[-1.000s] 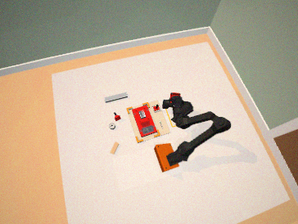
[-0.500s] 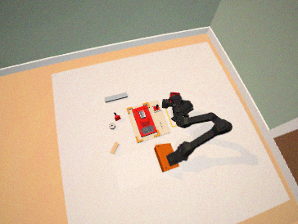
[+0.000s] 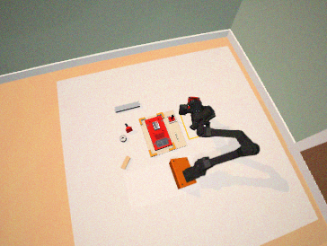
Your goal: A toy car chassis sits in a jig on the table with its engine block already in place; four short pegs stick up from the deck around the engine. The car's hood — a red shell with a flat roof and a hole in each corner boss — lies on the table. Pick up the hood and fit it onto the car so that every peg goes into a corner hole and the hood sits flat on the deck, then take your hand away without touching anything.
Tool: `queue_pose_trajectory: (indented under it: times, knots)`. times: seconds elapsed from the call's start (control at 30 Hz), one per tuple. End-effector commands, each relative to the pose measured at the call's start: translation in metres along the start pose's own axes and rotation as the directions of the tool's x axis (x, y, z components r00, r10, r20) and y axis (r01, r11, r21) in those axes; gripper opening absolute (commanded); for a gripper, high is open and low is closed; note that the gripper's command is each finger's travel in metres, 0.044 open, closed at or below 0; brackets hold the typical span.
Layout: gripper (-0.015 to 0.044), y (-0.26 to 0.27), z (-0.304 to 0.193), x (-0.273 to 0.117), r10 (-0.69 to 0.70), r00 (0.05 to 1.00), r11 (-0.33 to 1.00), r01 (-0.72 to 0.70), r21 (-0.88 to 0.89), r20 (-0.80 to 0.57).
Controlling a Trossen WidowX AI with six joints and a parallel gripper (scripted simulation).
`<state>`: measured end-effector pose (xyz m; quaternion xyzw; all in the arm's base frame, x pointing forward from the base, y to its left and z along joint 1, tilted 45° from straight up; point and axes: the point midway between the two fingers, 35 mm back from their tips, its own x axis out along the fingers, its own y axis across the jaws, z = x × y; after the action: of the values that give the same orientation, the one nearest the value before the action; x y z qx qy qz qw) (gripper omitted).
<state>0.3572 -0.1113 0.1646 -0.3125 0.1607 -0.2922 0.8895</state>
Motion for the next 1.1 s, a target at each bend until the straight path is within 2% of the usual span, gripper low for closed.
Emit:
queue_pose_trajectory:
  times: [0.0,0.4,0.73,1.07]
  knots:
    - [0.0000,-0.0037,0.0071,-0.0034,-0.009,1.000,1.000,0.009,0.010,0.006]
    - [0.0000,-0.0019,0.0051,-0.0027,-0.009,1.000,0.998,0.008,0.066,0.006]
    - [0.0000,-0.0009,0.0040,-0.0023,-0.009,1.000,0.939,0.006,0.344,0.006]
    - [0.0000,-0.0007,0.0037,-0.0023,-0.009,1.000,0.793,0.003,0.610,0.006]
